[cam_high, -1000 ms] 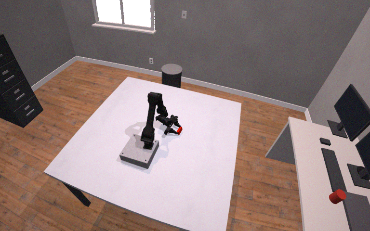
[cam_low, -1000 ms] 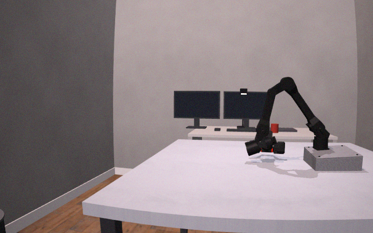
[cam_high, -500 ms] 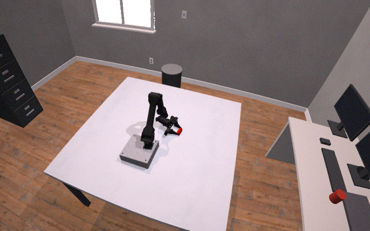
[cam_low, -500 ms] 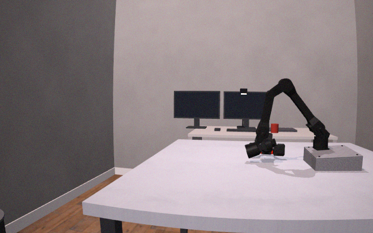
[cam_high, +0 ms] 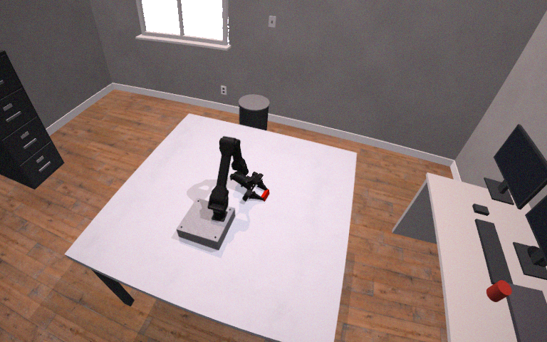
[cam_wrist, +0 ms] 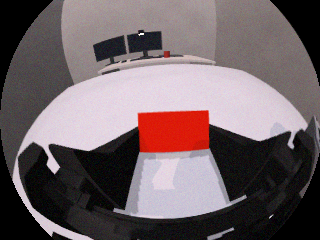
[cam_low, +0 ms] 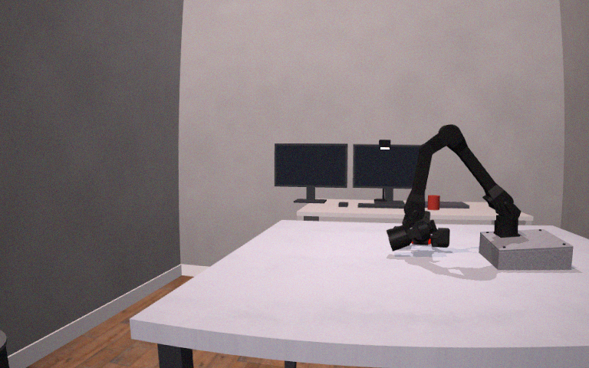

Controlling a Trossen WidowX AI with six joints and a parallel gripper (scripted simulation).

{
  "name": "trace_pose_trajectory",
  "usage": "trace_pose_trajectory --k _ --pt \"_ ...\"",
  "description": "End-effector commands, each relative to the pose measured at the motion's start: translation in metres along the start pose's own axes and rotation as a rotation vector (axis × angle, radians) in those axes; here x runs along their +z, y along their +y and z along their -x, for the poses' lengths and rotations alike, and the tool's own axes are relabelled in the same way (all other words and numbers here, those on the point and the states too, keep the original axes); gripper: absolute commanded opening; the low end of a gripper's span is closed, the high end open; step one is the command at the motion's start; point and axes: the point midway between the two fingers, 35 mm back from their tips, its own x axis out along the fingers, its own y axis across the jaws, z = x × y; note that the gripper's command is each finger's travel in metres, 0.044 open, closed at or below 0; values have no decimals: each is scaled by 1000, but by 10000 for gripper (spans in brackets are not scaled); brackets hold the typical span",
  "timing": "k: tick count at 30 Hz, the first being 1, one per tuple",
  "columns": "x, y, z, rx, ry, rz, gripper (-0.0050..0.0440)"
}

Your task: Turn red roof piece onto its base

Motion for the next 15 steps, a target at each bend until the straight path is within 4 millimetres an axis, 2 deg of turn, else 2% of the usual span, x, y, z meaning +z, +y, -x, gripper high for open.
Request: trace_pose_trajectory --k 1,5,6,15 --pt "1 4 2 9 2 -16 290" --pt "1 4 2 9 2 -16 290" --pt "1 4 2 9 2 -16 440" --pt "1 4 2 9 2 -16 440"
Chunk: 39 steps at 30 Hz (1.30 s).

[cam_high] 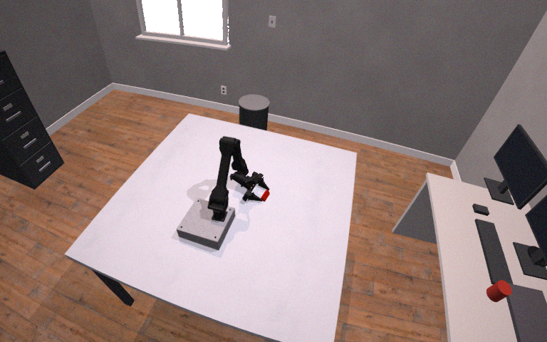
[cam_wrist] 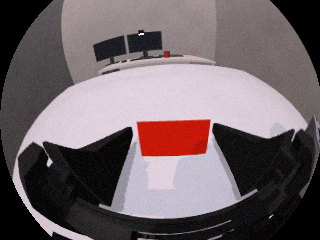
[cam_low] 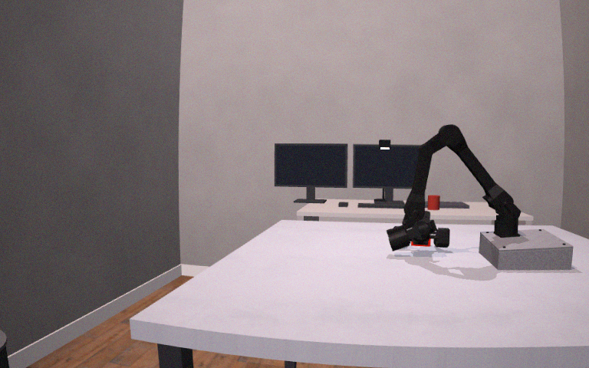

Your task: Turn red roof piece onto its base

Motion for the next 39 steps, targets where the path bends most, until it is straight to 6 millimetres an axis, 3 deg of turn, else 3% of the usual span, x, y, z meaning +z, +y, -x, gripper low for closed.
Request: trace_pose_trajectory --k 1,12,20,32,39 --pt "1 4 2 9 2 -16 440" --pt "2 5 3 10 3 -20 440" --pt "12 7 15 16 10 -36 440" --pt "46 6 64 15 14 -37 440" --pt "47 3 69 6 7 -14 440"
